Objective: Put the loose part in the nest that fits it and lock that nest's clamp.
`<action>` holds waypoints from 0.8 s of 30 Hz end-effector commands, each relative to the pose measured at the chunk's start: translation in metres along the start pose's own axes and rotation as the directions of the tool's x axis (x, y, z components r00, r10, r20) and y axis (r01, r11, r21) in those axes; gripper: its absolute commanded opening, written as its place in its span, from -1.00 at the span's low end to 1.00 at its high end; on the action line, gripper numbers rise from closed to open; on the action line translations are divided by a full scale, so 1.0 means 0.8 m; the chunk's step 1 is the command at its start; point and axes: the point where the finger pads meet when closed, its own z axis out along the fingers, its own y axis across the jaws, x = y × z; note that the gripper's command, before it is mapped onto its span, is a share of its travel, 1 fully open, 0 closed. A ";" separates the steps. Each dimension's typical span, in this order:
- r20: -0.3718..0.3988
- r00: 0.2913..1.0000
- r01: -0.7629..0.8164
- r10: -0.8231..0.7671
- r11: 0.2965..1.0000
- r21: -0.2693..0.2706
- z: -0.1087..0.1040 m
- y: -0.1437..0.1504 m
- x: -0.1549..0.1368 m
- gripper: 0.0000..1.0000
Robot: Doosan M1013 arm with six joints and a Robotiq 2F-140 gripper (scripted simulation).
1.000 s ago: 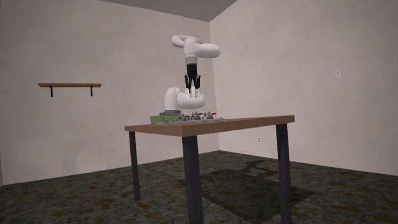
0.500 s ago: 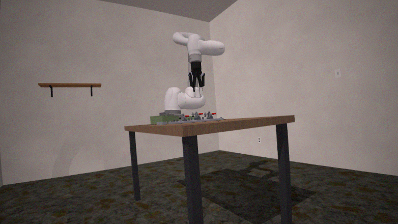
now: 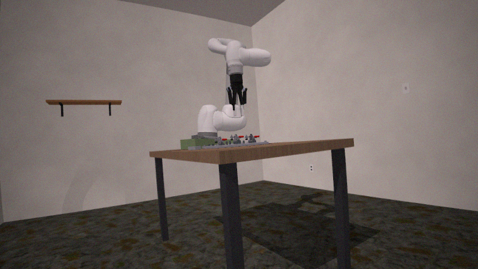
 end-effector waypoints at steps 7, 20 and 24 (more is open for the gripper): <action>0.000 1.000 0.002 -0.002 1.000 0.002 0.036 -0.004 0.001 -0.30; 0.000 1.000 0.002 -0.002 1.000 0.002 0.095 -0.004 0.001 -0.30; 0.000 1.000 0.002 -0.002 1.000 0.002 0.112 -0.004 0.001 -0.30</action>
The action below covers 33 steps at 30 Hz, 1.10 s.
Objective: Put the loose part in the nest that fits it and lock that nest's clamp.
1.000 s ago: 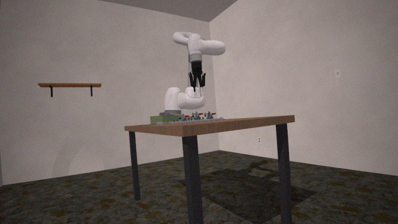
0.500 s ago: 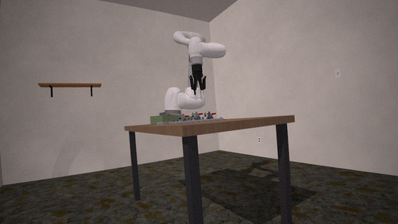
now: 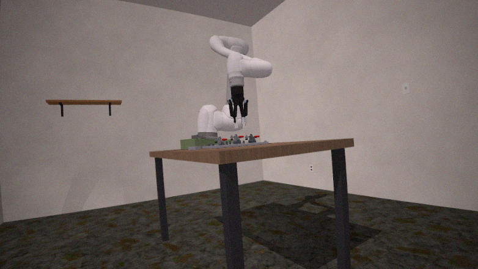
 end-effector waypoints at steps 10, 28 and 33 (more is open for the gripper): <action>0.002 1.000 0.006 -0.006 1.000 0.002 0.036 -0.004 -0.001 -0.30; 0.002 1.000 0.006 -0.006 1.000 0.002 0.037 -0.004 -0.001 -0.30; 0.002 1.000 0.006 -0.006 1.000 0.002 0.037 -0.004 -0.001 -0.30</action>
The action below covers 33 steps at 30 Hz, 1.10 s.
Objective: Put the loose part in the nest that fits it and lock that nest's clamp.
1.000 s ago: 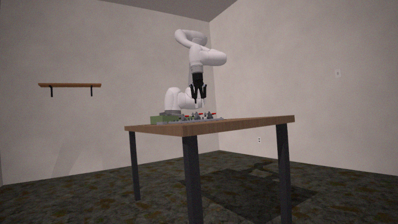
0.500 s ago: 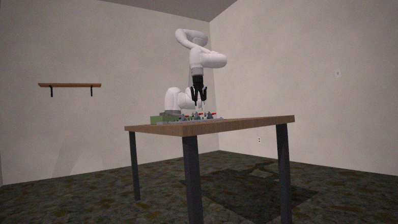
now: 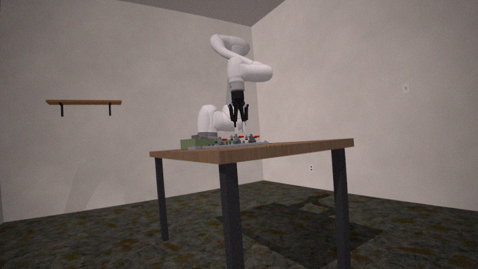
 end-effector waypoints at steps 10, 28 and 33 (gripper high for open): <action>0.003 1.000 0.006 -0.006 1.000 0.002 0.003 -0.004 -0.002 -0.30; 0.003 1.000 0.006 -0.006 1.000 0.002 0.043 -0.007 -0.003 -0.30; 0.003 1.000 0.006 -0.006 1.000 0.002 0.052 -0.008 -0.004 -0.30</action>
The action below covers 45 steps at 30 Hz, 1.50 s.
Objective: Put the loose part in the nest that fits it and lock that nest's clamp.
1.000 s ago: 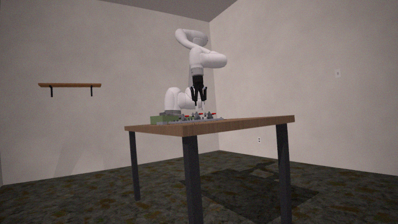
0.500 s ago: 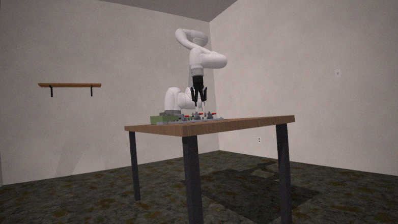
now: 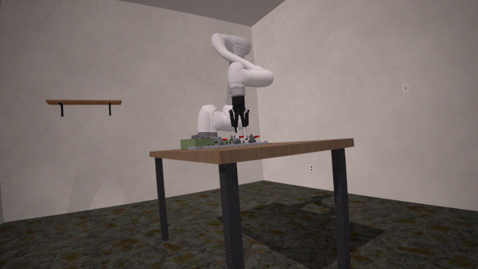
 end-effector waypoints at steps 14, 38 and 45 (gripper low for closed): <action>0.002 1.000 0.006 -0.006 1.000 0.002 0.011 -0.005 -0.002 -0.30; 0.002 1.000 0.006 -0.006 1.000 0.002 0.011 -0.005 -0.002 -0.80; 0.002 1.000 0.006 -0.006 1.000 0.002 0.011 -0.005 -0.002 -0.80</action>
